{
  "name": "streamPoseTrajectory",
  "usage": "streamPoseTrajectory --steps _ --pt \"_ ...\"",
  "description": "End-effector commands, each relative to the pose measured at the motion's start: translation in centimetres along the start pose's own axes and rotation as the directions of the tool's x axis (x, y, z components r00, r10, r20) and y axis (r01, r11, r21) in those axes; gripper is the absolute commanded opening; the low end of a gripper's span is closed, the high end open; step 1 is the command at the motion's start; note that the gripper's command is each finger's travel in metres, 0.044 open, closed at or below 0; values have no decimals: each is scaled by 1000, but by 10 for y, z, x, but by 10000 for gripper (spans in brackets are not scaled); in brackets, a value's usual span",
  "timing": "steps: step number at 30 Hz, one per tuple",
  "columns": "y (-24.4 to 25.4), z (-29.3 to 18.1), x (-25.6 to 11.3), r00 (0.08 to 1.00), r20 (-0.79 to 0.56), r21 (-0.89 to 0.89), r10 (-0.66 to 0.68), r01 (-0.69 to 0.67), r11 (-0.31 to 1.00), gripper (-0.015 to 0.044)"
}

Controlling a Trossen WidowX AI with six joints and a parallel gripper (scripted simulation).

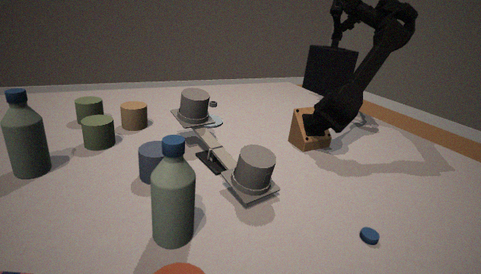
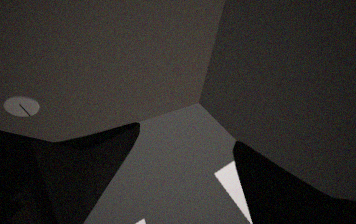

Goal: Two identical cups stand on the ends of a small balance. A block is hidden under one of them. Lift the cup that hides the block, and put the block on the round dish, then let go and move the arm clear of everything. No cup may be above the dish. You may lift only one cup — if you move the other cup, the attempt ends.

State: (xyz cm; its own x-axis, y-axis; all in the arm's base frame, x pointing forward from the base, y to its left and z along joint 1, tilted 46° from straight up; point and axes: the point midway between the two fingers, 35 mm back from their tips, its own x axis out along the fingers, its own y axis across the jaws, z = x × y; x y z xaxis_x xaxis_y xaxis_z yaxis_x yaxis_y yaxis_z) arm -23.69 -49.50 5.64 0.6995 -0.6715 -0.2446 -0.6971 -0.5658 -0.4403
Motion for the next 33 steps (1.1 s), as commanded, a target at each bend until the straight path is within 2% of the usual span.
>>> streamPoseTrajectory --steps 1,2,16,24,33 --pt "-1 0 1 1000 1 -5 -1 1 1000 426" --pt "-3 0 3 1000 5 -19 -6 6 1000 440" --pt "-66 2 64 984 122 -395 -127 166 904 440" --pt "-108 7 93 961 196 -576 -196 274 770 440" --pt "-157 18 119 921 281 -732 -270 388 560 440"
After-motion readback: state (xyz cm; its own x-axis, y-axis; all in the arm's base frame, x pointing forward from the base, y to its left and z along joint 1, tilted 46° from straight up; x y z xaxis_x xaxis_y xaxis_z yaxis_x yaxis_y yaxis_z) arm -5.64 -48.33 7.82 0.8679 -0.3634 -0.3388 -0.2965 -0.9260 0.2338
